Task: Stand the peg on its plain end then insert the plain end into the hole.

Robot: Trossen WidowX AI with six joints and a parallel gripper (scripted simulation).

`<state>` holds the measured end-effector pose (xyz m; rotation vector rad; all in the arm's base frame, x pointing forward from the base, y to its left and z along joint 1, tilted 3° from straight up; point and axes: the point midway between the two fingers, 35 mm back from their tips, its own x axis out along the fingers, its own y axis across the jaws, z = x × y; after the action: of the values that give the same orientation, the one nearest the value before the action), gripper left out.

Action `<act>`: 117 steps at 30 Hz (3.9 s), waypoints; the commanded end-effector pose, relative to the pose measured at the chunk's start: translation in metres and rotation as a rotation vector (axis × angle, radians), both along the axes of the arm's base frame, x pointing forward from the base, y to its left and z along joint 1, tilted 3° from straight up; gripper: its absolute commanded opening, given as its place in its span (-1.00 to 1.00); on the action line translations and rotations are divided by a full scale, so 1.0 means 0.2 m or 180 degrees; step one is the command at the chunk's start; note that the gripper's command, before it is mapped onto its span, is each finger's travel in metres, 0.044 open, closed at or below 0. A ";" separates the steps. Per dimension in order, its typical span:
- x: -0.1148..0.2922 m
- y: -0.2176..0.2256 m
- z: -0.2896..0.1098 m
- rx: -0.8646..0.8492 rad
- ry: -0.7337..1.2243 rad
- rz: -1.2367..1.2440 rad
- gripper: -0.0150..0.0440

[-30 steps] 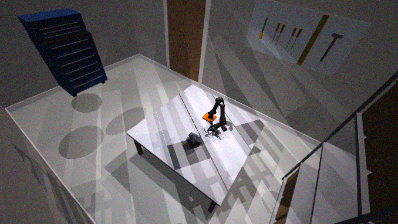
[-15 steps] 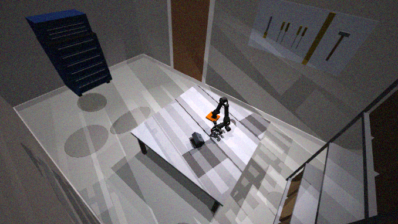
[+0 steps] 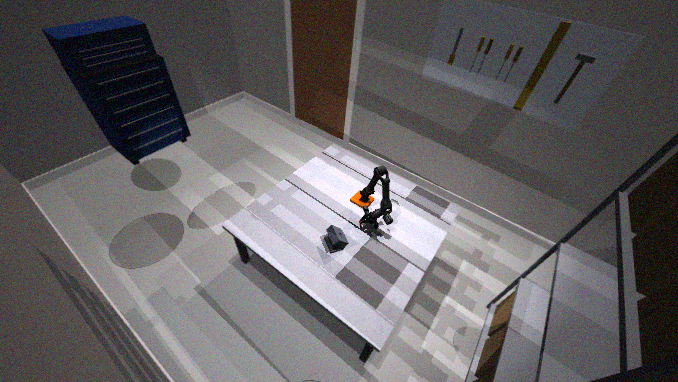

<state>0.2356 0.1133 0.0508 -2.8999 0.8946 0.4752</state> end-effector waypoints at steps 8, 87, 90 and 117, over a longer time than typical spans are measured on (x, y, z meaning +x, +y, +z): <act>-0.01 0.01 0.00 -0.0024 -0.0007 0.0008 -0.32; -0.10 0.02 -0.01 -0.0303 -0.0116 0.0158 -0.05; -0.10 0.02 -0.01 -0.0303 -0.0116 0.0158 -0.05; -0.10 0.02 -0.01 -0.0303 -0.0116 0.0158 0.57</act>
<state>0.2152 0.1180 0.0490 -3.0121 0.8654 0.3921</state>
